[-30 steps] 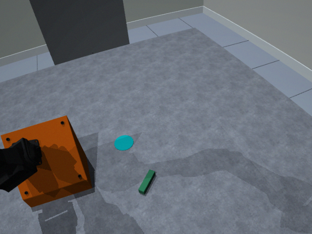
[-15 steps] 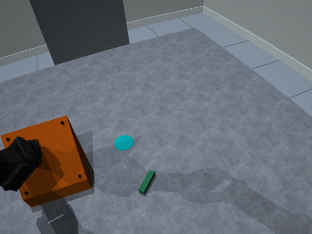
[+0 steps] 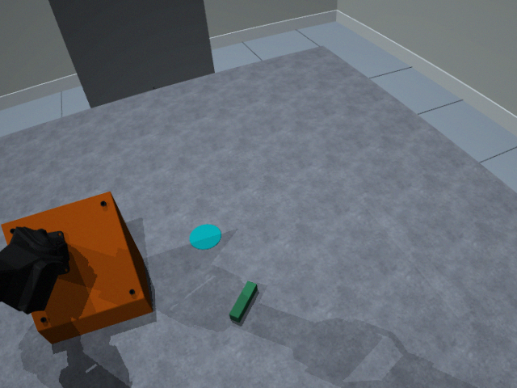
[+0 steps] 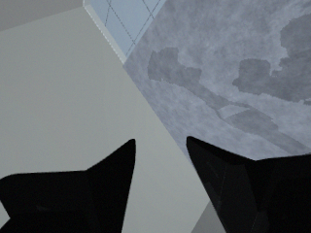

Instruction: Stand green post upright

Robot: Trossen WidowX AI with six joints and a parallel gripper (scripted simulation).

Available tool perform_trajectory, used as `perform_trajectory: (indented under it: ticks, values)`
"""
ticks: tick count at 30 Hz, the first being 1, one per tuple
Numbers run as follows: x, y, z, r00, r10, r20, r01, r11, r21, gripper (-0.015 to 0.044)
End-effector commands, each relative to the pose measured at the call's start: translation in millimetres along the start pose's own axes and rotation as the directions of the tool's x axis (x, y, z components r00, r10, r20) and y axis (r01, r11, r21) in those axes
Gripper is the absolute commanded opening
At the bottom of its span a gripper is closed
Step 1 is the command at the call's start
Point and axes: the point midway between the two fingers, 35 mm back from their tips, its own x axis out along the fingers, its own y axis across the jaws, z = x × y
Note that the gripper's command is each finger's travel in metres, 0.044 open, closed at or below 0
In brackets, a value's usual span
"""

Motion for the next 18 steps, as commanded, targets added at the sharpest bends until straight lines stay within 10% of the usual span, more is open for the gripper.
perform_trajectory:
  ticks: [1,18]
  values:
    - [33.5,-27.5,-17.9,0.991,-0.124,-0.043,0.118,0.984,-0.131,0.0233]
    - [119.3,-149.7,-128.0,0.78,-0.619,-0.086,0.285,0.475,-0.833,0.0233]
